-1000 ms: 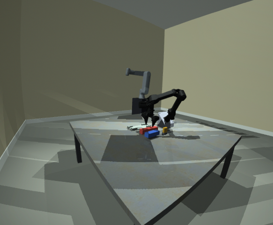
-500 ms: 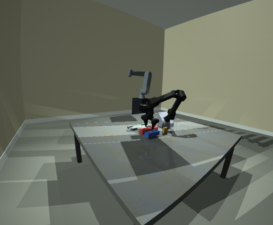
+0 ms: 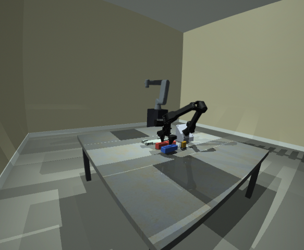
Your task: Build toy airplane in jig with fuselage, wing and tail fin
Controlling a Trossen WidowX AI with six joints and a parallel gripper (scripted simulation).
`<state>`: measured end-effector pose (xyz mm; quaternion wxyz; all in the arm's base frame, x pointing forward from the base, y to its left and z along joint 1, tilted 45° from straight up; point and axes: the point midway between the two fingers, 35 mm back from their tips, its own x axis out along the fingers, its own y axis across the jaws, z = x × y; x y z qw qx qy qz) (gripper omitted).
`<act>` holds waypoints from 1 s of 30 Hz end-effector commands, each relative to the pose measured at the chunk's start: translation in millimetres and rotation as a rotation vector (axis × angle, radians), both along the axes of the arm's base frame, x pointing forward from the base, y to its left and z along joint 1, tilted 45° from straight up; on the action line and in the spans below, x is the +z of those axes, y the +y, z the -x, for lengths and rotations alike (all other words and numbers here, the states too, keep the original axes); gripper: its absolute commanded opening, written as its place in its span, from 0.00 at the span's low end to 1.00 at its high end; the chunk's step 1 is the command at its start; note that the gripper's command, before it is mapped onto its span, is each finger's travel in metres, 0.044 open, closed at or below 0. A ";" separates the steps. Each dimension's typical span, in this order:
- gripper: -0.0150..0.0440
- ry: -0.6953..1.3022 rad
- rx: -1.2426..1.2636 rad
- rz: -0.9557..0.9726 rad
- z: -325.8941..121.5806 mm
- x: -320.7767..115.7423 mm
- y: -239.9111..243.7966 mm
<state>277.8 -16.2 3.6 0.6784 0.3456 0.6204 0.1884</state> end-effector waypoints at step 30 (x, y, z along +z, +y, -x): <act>0.25 0.006 -0.007 0.001 -0.2 10.2 -14.2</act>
